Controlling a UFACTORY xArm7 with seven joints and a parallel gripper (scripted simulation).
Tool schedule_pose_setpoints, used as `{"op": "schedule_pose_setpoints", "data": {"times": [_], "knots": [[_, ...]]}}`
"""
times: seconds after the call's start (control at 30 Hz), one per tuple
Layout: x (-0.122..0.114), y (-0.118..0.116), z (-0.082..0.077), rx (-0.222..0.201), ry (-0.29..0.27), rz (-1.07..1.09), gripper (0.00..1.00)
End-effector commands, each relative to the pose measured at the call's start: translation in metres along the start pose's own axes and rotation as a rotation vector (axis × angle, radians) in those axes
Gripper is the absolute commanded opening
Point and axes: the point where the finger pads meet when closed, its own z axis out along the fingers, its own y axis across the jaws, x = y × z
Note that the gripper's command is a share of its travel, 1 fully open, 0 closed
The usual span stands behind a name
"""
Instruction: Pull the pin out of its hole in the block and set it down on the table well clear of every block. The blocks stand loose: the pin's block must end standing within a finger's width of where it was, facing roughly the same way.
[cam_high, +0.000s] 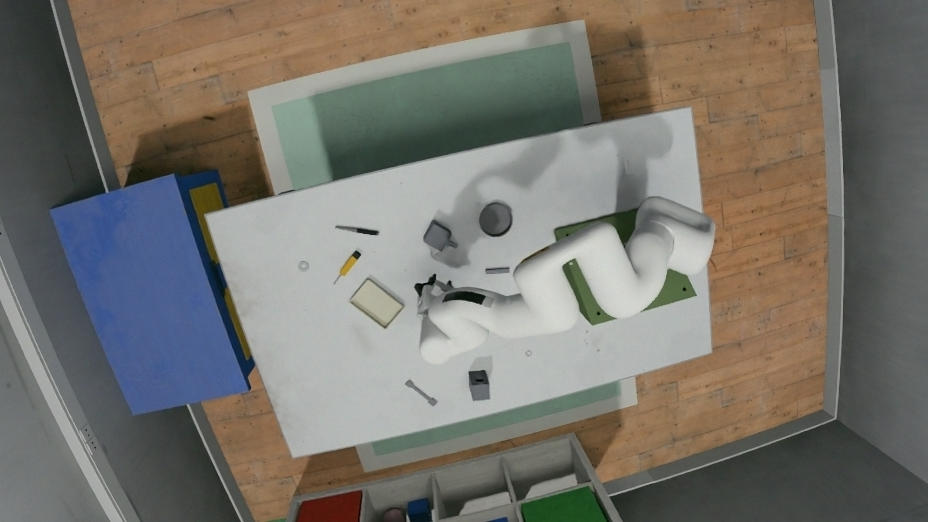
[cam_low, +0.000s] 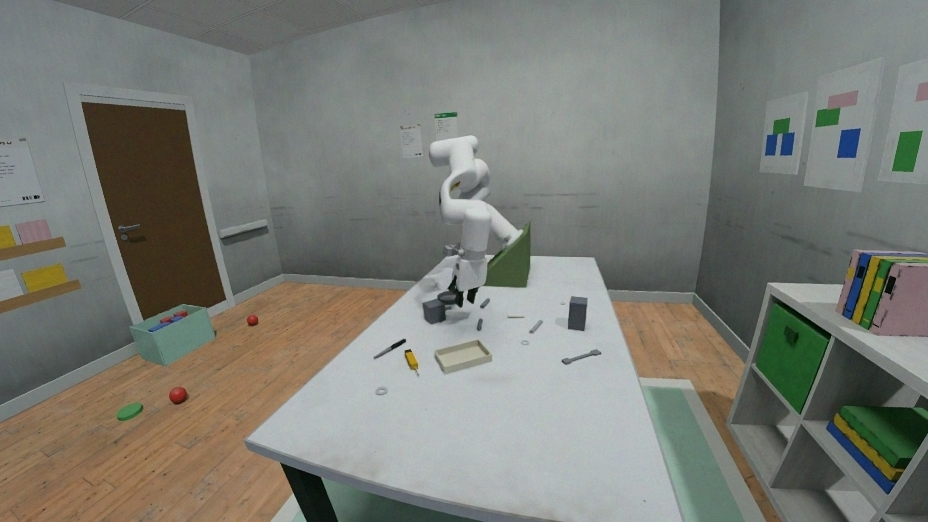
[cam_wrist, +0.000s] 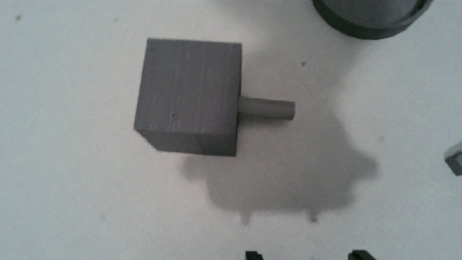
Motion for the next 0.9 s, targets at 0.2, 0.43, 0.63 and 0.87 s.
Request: {"op": "schedule_pose_setpoints", "data": {"times": [0.2,0.43,0.63,0.87], "knots": [[0.042,0.012,-0.009,-0.047,-0.017,0.505,0.43],[0.067,0.013,-0.010,-0.095,-0.041,0.855,0.43],[0.078,0.010,-0.009,-0.121,-0.060,1.031,0.43],[0.092,0.005,-0.013,-0.163,-0.100,1.284,0.43]]}}
